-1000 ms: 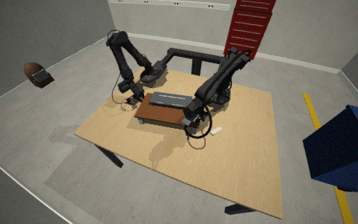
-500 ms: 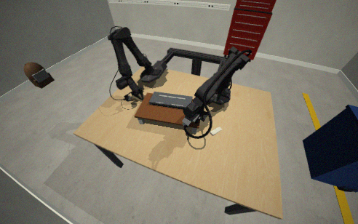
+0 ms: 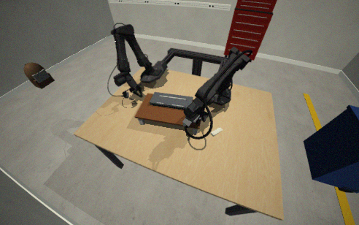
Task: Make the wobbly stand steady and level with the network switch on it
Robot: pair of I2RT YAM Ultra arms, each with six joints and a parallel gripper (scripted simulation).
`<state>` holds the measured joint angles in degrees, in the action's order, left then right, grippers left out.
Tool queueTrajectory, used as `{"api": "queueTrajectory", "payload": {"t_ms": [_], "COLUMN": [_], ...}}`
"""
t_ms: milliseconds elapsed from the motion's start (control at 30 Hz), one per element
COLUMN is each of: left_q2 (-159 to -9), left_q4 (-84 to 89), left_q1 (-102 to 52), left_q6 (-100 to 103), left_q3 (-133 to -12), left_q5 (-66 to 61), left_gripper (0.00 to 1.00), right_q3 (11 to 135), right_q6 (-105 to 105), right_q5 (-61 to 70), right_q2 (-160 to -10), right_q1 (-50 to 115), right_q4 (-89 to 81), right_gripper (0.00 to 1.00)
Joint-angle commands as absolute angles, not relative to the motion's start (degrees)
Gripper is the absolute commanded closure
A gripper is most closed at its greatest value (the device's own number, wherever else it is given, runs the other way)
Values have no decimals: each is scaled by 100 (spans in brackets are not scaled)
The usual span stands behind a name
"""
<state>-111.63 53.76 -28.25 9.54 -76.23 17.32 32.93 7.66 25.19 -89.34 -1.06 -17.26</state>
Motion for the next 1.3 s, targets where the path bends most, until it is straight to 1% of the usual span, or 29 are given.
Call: {"api": "queueTrajectory", "payload": {"t_ms": [0, 133, 200, 433, 800, 833, 900, 1200, 1267], "left_q2": [-11198, -11198, -10886, -10783, -10852, -10632, -10627, -9558, -9558], "left_q4": [5274, 5274, 5565, 6057, 6105, 5857, 5691, 4263, 4263], "left_q1": [-2859, -2859, -2955, -3050, -3090, -2869, -2838, -2257, -2257], "left_q6": [920, 920, 1012, 1126, 1141, 1100, 1034, 725, 725], "left_q3": [-7724, -7724, -7851, -8139, -8229, -8221, -7936, -7602, -7602], "left_q5": [1740, 1740, 1739, 1752, 1760, 1748, 1638, 1219, 1219], "left_gripper": [100, 100, 100, 100, 100, 100, 100, 100, 100], "right_q3": [3304, 3452, 3486, 3486, 3486, 3527, 3532, 4073, 4073], "right_q6": [690, 691, 691, 691, 691, 675, 664, 488, 488], "right_q5": [2616, 2614, 2614, 2614, 2614, 2583, 2400, 1718, 1718], "right_q2": [-9088, -8936, -9023, -9023, -9023, -8680, -8671, -8021, -8021], "right_q1": [-79, -74, -73, -73, -73, -82, -57, -34, -34], "right_q4": [-1900, -1898, -1897, -1898, -1898, -1640, -1598, -1201, -1201], "right_gripper": [100, 100, 100, 100, 100, 100, 100, 100, 100]}}
